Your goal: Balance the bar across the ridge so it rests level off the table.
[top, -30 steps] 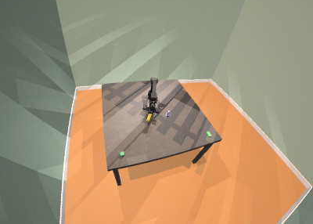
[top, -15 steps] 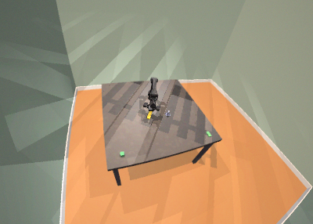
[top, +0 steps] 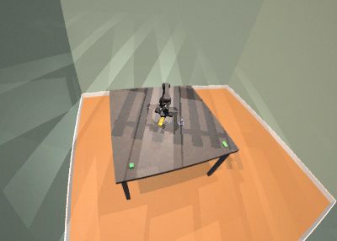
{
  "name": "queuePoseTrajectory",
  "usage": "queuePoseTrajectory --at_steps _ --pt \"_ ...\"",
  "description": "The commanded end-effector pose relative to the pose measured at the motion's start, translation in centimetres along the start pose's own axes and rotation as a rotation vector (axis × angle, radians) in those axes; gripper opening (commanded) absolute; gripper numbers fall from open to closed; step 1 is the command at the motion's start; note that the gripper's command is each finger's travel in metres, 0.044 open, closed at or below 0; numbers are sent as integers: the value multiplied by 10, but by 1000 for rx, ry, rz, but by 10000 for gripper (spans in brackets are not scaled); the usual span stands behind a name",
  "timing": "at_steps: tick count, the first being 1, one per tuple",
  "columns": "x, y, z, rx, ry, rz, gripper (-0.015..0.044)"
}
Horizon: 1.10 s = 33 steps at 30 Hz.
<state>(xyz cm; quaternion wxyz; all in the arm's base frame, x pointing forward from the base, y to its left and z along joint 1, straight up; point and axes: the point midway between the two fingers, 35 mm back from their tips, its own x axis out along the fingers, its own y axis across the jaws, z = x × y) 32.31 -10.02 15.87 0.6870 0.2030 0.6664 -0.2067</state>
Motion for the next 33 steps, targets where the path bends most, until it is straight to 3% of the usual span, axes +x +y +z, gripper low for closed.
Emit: queuePoseTrajectory --at_steps 1,33 --pt "-4 14 -3 61 -4 8 0" --pt "-6 125 -56 743 9 18 0"
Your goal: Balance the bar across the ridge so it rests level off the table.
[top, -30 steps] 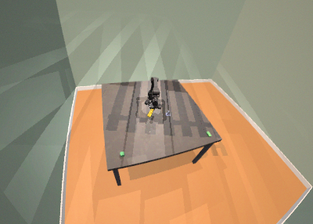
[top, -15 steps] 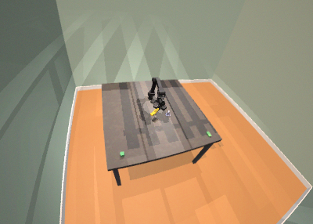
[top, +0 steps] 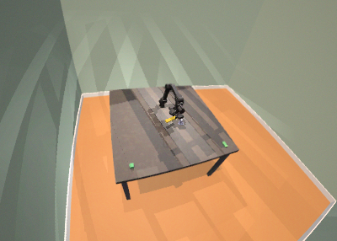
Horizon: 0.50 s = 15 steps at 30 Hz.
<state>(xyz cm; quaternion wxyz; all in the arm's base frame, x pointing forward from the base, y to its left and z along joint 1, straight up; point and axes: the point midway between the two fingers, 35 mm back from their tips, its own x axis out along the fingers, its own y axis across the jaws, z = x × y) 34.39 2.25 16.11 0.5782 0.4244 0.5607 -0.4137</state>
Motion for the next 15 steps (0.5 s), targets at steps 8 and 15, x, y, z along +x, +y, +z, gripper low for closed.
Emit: queuePoseTrajectory --at_steps 8,15 --pt "-3 14 -41 224 8 9 0" --pt "-4 21 -66 363 11 8 0"
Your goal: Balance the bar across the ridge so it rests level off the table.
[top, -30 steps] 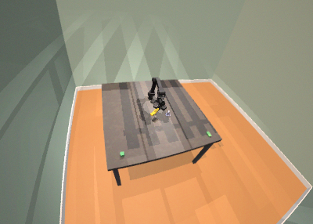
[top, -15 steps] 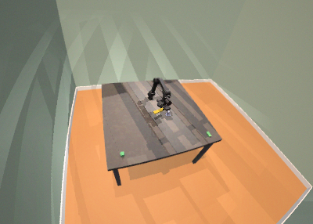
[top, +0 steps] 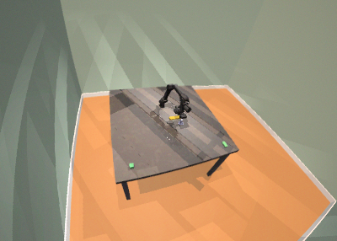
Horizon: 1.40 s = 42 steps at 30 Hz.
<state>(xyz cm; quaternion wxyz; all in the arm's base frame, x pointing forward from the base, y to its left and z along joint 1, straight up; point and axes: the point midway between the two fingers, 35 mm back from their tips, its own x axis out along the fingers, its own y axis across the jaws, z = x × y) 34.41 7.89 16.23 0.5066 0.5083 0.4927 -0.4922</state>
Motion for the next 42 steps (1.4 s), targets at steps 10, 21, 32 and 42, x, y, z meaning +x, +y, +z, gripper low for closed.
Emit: queuePoseTrajectory --at_steps 10,21,32,42 --pt "-3 -1 -51 260 12 4 0" --pt "-2 0 -74 387 14 2 0" --pt "14 2 -76 388 14 3 0" --pt "31 3 -75 389 14 3 0"
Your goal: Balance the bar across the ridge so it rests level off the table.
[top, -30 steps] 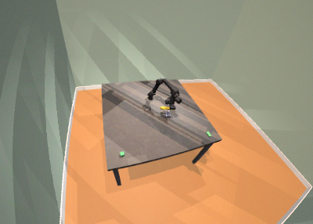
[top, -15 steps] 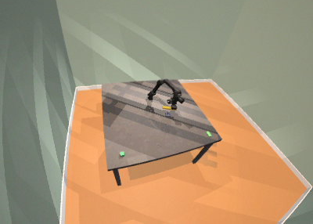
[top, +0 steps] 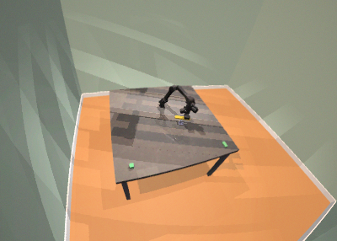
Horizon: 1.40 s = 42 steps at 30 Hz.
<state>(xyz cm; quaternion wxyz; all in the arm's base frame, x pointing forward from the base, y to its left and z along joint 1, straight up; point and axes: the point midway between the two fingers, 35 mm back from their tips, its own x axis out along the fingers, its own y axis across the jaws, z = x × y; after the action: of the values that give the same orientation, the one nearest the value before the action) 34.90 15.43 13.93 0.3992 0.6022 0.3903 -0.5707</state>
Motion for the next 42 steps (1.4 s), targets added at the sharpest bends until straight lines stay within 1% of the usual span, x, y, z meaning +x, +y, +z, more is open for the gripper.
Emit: queuePoseTrajectory --at_steps 1,7,42 --pt "9 -1 1 4 -2 -8 0" --pt "16 -1 2 4 -2 -8 0" --pt "16 -1 2 4 -2 -8 0"
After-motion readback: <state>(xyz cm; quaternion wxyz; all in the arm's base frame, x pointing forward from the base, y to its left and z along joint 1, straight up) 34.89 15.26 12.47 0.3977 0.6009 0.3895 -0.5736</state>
